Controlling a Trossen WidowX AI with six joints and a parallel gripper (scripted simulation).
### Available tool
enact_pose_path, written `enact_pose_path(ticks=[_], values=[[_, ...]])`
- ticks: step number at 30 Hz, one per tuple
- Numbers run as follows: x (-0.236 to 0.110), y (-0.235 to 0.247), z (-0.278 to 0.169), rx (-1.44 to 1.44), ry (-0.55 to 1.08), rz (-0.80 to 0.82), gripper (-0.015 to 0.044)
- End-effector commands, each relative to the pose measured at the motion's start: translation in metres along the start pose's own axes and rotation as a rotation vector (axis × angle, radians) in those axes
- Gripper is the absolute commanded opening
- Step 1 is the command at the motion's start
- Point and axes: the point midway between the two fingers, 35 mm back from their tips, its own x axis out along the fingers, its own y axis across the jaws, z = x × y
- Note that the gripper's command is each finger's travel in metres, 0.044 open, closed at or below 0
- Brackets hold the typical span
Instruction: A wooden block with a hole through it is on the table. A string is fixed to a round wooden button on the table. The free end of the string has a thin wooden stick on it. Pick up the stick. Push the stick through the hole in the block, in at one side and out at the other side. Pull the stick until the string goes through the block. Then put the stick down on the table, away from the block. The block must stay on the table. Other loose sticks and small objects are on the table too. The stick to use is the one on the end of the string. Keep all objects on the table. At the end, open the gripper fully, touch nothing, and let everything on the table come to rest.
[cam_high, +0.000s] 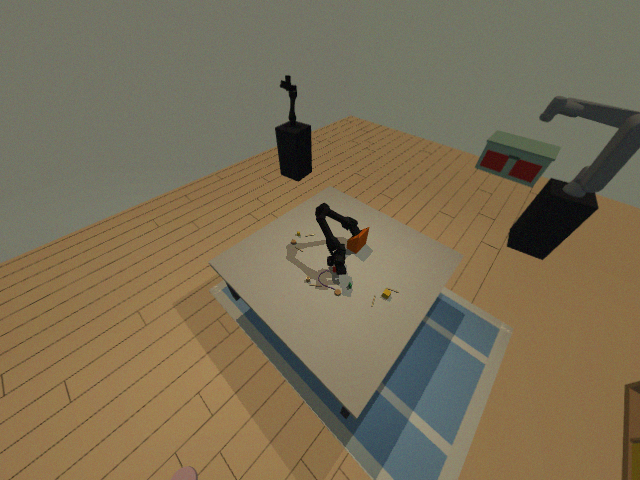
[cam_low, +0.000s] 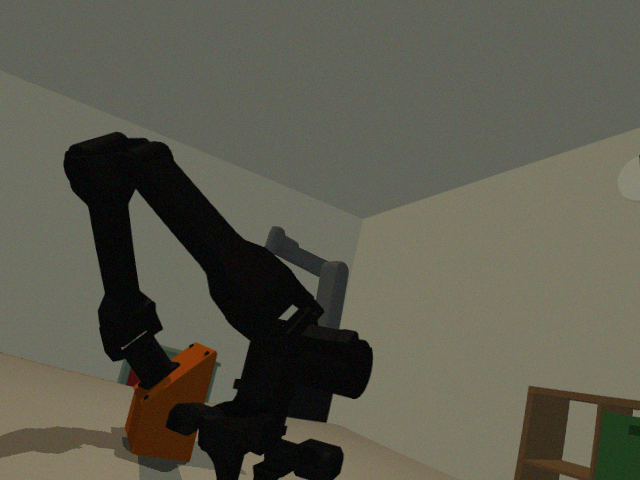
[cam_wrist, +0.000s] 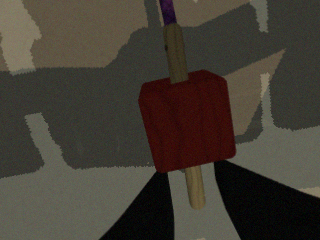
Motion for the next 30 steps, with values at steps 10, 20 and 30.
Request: enact_pose_path(ticks=[10,20,30], values=[[0.000,0.000,0.000,0.001,0.000,0.000,0.0000],[0.003,0.000,-0.001,-0.029,-0.086,0.008,0.0000],[0.003,0.000,-0.012,-0.030,-0.085,0.010,0.0000]])
